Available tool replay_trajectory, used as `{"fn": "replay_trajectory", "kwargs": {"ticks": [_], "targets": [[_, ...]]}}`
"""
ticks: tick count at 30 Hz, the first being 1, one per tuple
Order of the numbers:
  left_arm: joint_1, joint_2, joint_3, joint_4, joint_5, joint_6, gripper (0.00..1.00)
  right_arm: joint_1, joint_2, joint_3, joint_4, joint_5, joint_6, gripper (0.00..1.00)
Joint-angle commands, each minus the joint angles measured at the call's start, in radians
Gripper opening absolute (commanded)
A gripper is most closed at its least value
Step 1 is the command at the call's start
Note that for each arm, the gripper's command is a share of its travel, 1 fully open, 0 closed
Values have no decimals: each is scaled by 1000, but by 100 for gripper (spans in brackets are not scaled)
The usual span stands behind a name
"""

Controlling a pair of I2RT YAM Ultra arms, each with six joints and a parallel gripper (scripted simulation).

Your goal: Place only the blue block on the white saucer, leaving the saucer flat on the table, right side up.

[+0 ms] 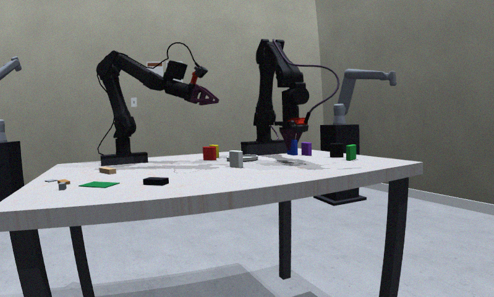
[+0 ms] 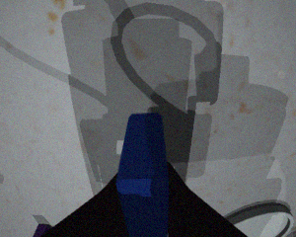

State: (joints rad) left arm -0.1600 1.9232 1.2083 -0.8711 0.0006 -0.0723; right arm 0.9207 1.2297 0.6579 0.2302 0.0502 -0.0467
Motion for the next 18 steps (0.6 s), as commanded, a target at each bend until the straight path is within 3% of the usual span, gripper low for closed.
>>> {"fn": "replay_trajectory", "kwargs": {"ticks": [1,7,18], "targets": [[-11,-41,37,-52,-5,-21,13,-2,-1,5,6,9,-3,68],[-73,-125,-59,-67,0,-134,13,17,-73,-27,-113,16,1,68],[-313,-357,-241,-100,3,-359,13,93,-463,-155,-373,22,6,68]]}}
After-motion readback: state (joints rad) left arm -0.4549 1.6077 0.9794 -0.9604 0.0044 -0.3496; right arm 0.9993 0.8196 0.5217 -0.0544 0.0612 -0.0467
